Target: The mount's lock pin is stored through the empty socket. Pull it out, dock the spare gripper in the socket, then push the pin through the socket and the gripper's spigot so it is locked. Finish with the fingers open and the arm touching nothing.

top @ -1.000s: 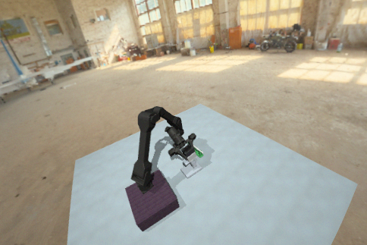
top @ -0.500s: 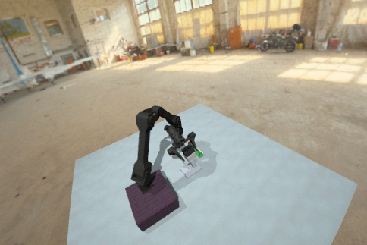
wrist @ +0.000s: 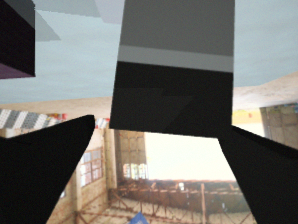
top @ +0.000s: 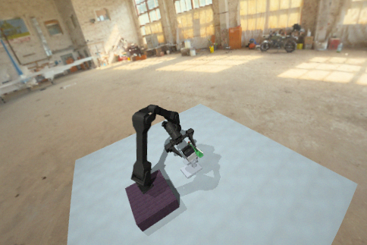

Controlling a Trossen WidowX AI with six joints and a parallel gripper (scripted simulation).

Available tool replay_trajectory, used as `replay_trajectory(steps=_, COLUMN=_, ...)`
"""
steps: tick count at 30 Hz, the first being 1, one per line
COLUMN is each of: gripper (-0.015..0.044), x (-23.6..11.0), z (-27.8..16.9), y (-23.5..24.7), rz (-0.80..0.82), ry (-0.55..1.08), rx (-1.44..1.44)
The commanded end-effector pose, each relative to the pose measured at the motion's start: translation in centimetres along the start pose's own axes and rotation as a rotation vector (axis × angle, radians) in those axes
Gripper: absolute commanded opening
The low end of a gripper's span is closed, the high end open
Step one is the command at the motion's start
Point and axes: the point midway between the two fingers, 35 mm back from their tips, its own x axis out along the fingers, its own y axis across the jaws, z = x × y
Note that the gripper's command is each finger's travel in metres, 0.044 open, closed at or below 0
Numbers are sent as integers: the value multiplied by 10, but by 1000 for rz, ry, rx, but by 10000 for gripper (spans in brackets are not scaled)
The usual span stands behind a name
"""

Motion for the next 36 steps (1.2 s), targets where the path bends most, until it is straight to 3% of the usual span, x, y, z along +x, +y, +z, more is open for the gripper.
replay_trajectory(steps=1, gripper=440, x=-5, z=-8, y=0, rz=0, ry=-2, rx=2)
replay_trajectory(steps=36, gripper=440, x=-29, z=-71, y=0, rz=-116, ry=-106, rx=-5)
